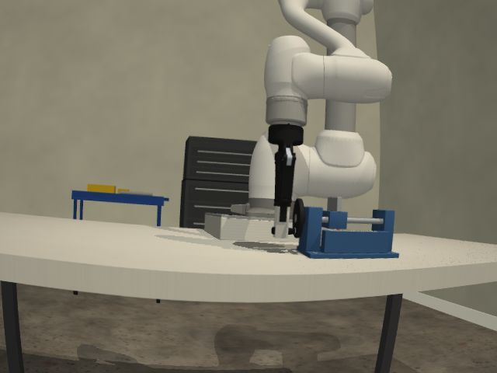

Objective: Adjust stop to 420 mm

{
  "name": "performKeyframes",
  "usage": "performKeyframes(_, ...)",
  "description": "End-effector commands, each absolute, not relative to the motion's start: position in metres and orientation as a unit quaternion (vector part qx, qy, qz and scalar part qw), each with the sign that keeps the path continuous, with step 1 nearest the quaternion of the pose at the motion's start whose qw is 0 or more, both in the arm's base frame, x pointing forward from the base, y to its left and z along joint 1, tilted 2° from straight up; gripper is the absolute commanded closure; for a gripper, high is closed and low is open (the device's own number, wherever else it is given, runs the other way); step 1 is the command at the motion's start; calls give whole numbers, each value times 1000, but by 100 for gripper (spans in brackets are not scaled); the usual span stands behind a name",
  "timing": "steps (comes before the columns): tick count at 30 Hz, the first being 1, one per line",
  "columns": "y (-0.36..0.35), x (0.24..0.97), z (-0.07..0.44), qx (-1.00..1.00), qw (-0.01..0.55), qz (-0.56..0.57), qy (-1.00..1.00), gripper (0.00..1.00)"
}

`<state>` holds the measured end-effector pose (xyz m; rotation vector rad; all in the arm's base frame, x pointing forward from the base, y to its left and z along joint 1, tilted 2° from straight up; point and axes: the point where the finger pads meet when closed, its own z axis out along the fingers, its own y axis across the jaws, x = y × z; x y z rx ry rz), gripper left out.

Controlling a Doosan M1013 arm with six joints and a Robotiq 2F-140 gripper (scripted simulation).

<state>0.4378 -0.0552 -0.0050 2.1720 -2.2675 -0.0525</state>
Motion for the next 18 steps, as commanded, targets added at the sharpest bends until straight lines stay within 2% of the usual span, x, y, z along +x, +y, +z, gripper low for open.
performKeyframes(1, -55, 428, -4, 690, 1, -18, -723, 96)
performKeyframes(18, -55, 416, 11, 690, 1, -18, -723, 96)
